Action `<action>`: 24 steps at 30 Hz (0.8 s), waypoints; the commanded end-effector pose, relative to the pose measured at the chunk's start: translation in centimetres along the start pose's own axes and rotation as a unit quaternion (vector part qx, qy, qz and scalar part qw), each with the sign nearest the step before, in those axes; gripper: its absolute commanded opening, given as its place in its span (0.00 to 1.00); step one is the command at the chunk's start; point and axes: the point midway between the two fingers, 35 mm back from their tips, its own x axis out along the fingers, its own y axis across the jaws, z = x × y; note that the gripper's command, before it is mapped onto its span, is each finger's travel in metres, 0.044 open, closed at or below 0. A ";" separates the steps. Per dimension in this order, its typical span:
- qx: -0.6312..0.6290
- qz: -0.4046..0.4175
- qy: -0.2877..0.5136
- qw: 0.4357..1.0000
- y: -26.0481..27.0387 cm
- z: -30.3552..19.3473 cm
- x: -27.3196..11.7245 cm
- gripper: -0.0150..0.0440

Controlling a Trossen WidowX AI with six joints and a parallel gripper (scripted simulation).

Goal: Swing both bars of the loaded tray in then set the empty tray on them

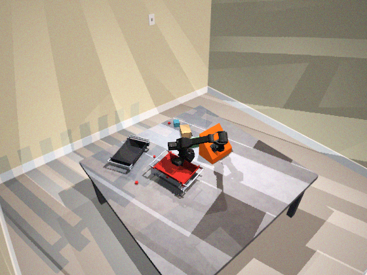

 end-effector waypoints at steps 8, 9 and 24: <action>0.000 0.014 -0.002 1.000 0.3 0.3 0.6 0.60; 0.000 0.014 -0.002 1.000 0.3 0.3 0.6 0.63; 0.000 0.014 -0.002 1.000 0.3 0.3 0.6 1.00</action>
